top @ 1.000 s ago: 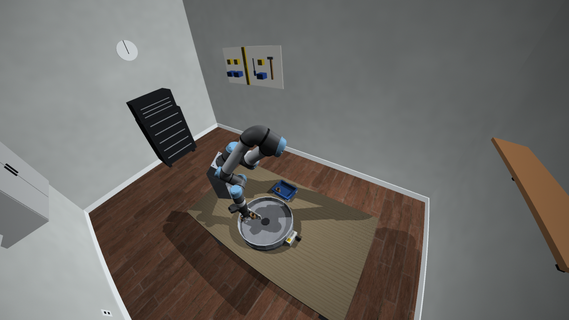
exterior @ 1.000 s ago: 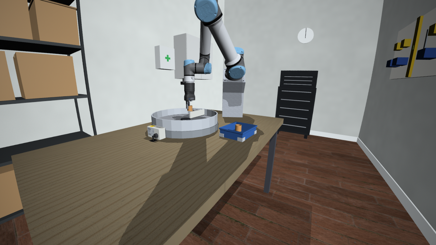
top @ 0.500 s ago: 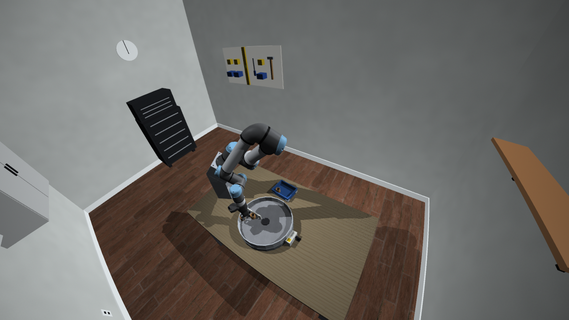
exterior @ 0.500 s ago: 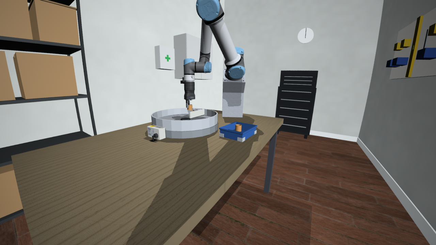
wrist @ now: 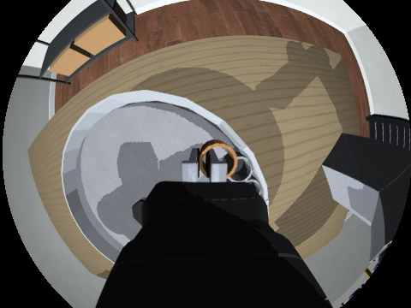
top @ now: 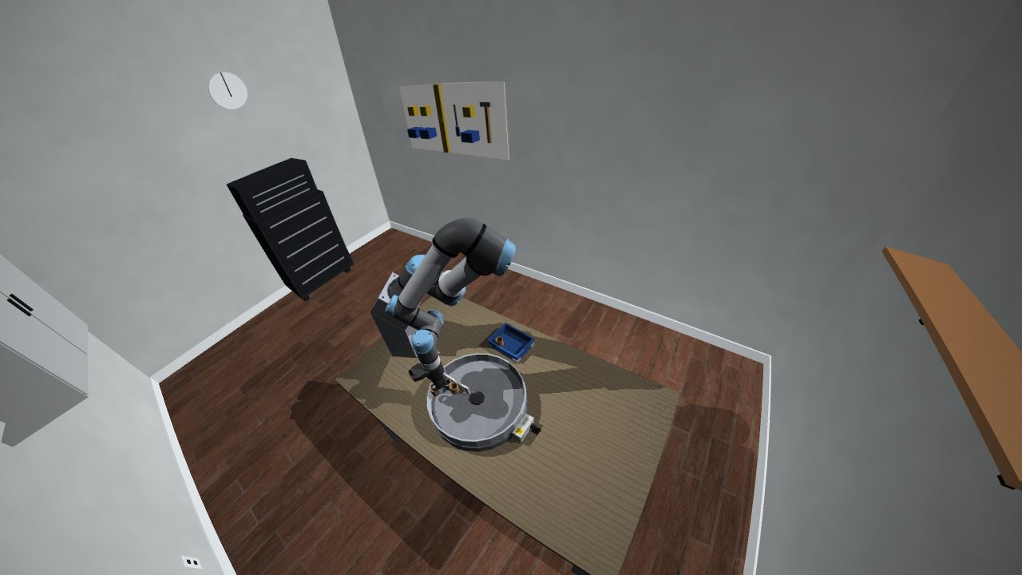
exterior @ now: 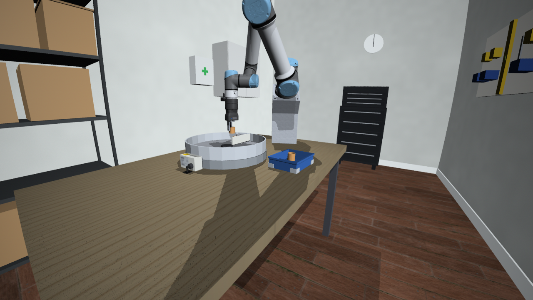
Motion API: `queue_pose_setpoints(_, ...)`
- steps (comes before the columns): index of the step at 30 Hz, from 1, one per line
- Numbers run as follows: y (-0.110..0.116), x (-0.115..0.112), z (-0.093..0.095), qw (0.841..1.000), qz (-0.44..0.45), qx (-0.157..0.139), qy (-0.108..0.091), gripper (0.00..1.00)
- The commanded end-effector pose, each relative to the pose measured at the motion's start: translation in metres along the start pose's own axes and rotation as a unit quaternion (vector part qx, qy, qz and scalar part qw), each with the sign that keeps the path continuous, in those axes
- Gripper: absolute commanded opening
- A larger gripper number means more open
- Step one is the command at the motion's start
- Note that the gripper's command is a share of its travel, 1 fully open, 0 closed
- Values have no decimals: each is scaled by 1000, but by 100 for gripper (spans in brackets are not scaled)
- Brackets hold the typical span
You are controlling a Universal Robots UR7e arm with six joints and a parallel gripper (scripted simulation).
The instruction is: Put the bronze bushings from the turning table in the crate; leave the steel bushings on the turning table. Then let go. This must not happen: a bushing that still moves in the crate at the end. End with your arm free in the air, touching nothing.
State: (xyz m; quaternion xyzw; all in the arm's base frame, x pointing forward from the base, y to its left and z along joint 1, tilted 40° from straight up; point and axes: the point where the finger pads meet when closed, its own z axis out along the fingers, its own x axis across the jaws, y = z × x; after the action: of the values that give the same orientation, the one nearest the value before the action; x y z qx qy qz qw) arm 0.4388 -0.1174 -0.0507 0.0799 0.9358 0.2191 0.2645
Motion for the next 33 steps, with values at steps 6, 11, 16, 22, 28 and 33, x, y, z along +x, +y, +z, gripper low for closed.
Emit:
queue_pose_setpoints(6,0,0,-16,1000,0,0,0,0)
queue_pose_setpoints(11,0,0,-27,1000,0,0,0,0)
queue_pose_setpoints(16,0,0,-27,1000,0,0,0,0)
queue_pose_setpoints(22,0,0,-37,1000,0,0,0,0)
queue_pose_setpoints(28,0,0,-53,1000,0,0,0,0)
queue_pose_setpoints(33,0,0,-53,1000,0,0,0,0)
